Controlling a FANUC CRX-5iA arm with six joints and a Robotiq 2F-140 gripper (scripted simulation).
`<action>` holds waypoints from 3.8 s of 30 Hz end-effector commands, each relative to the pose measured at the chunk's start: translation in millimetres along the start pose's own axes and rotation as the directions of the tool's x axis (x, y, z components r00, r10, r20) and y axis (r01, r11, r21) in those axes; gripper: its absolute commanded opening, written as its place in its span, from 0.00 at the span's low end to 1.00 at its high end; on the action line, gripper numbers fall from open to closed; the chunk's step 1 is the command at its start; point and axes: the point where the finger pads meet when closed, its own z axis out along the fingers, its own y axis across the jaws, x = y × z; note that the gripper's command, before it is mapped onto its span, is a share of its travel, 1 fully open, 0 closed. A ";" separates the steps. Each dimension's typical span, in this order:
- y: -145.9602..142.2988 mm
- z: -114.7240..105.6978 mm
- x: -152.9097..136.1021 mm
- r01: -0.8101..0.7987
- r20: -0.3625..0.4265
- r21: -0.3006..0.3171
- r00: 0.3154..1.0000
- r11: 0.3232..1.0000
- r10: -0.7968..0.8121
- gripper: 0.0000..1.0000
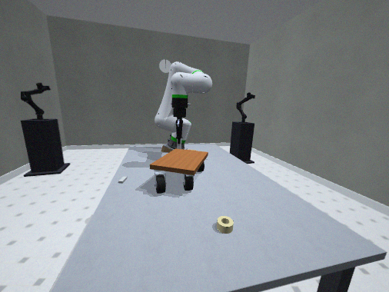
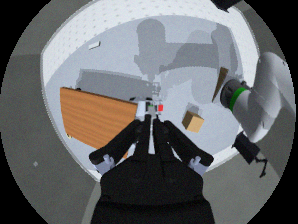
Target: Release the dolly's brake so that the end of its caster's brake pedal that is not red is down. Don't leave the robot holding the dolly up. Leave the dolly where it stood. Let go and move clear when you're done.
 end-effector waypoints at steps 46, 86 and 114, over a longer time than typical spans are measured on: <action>-0.5 16.6 -0.2 0.000 0.000 0.000 1.000 1.000 0.000 0.00; -0.5 23.6 -0.2 0.000 0.000 0.000 1.000 1.000 0.000 0.00; -0.5 -47.4 -0.2 0.000 0.000 0.000 1.000 1.000 0.000 0.00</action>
